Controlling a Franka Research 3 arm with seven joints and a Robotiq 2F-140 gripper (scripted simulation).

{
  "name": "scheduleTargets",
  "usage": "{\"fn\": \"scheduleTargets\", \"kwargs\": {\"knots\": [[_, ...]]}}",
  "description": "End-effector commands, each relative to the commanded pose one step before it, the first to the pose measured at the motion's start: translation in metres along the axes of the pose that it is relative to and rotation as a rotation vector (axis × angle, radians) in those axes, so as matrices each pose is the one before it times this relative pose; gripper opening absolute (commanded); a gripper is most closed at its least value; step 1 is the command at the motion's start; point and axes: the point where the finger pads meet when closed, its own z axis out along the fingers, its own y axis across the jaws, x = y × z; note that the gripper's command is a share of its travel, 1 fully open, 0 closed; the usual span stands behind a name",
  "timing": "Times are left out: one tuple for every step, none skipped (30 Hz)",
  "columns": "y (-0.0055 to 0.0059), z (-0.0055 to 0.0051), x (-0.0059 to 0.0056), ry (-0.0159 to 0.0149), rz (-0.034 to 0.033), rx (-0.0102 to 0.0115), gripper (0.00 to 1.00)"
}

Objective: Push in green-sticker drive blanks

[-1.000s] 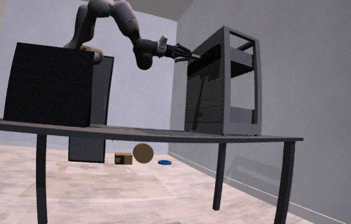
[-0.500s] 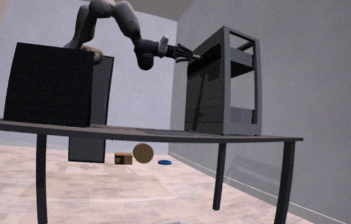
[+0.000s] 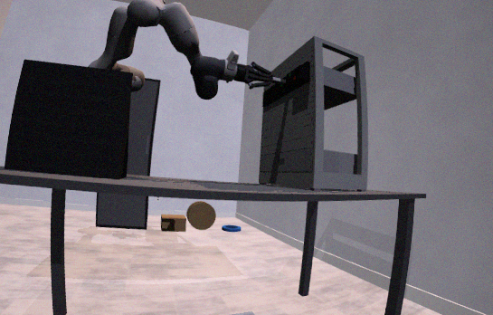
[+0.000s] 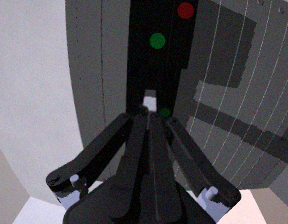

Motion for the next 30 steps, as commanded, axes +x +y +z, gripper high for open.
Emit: {"fn": "scheduleTargets", "kwargs": {"knots": [[0.00512, 0.00171, -0.0032, -0.00688, 0.0083, -0.01205, 0.0], [0.0, 0.0, 0.0, 0.0, 0.0, 0.0, 0.0], [0.00002, 0.00003, -0.00001, 0.0, 0.0, 0.0, 0.0], [0.00013, 0.0002, -0.00008, 0.0, 0.0, 0.0, 0.0], [0.00027, 0.0004, -0.00016, 0.0, 0.0, 0.0, 0.0], [0.00038, 0.00056, -0.00022, 0.0, 0.0, 0.0, 0.0], [0.00043, 0.00062, -0.00025, 0.0, 0.0, 0.0, 0.0], [0.00039, 0.00056, -0.00022, 0.0, 0.0, 0.0, 0.0], [0.00028, 0.0004, -0.00016, 0.0, 0.0, 0.0, 0.0], [0.00014, 0.00019, -0.00008, 0.0, 0.0, 0.0, 0.0], [0.00002, 0.00003, -0.00001, 0.0, 0.0, 0.0, 0.0], [0.0, 0.0, 0.0, 0.0, 0.0, 0.0, 0.0], [0.0, 0.0, 0.0, 0.0, 0.0, 0.0, 0.0], [0.0, 0.0, 0.0, 0.0, 0.0, 0.0, 0.0], [0.0, 0.0, 0.0, 0.0, 0.0, 0.0, 0.0], [0.0, 0.0, 0.0, 0.0, 0.0, 0.0, 0.0], [0.0, 0.0, 0.0, 0.0, 0.0, 0.0, 0.0], [0.0, 0.0, 0.0, 0.0, 0.0, 0.0, 0.0], [0.0, 0.0, 0.0, 0.0, 0.0, 0.0, 0.0], [-0.00001, 0.00003, 0.0, 0.0, 0.0, 0.0, 0.0], [-0.00004, 0.00019, 0.00001, 0.0, 0.0, 0.0, 0.0], [-0.00008, 0.0004, 0.00002, 0.0, 0.0, 0.0, 0.0], [-0.00011, 0.00056, 0.00003, 0.0, 0.0, 0.0, 0.0], [-0.00012, 0.00062, 0.00003, 0.0, 0.0, 0.0, 0.0], [-0.00011, 0.00056, 0.00003, 0.0, 0.0, 0.0, 0.0], [-0.00008, 0.0004, 0.00002, 0.0, 0.0, 0.0, 0.0], [-0.00004, 0.00019, 0.00001, 0.0, 0.0, 0.0, 0.0], [-0.00001, 0.00003, 0.0, 0.0, 0.0, 0.0, 0.0], [0.0, 0.0, 0.0, 0.0, 0.0, 0.0, 0.0], [0.0, 0.0, 0.0, 0.0, 0.0, 0.0, 0.0]]}}
